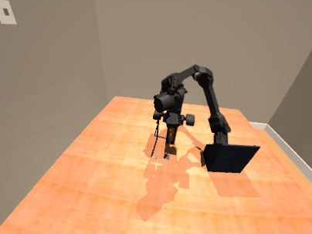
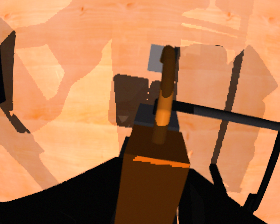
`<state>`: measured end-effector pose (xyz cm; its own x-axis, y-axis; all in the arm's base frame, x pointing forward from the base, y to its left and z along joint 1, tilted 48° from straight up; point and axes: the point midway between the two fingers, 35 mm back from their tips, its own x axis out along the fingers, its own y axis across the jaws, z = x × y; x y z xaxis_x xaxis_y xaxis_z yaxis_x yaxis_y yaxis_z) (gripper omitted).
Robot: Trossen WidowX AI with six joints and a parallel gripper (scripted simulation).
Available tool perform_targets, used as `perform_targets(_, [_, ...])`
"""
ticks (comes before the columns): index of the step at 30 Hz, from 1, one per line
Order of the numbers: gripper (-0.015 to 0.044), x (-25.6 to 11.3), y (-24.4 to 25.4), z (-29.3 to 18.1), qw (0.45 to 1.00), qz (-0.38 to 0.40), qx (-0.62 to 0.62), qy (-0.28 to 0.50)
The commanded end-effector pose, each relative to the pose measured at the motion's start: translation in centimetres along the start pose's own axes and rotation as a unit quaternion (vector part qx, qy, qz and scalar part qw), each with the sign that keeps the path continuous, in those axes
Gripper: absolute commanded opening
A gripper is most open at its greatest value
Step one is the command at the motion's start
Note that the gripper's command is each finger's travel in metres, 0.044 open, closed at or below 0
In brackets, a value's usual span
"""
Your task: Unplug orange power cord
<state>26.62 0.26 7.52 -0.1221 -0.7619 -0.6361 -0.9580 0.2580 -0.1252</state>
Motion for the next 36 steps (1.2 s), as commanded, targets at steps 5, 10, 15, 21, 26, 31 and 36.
perform_targets(5, [0.0000, -1.0, -0.2, 3.4, 1.000, -0.006, 0.002, -0.028])
perform_targets(10, [0.0000, -1.2, -0.1, 4.2, 1.000, -0.006, 0.002, -0.028])
perform_targets(15, [0.0000, -1.4, -0.1, 5.0, 1.000, -0.006, 0.002, -0.028])
perform_targets(21, [0.0053, -1.2, 0.0, 5.3, 1.000, -0.006, 0.001, -0.028])
perform_targets(26, [0.0184, -0.8, 0.1, 4.7, 1.000, -0.006, 0.001, -0.027])
perform_targets(31, [0.0315, -0.8, 0.1, 4.7, 1.000, -0.006, 0.001, -0.027])
perform_targets(36, [0.0440, -1.2, 0.0, 5.8, 1.000, -0.006, 0.001, -0.027])
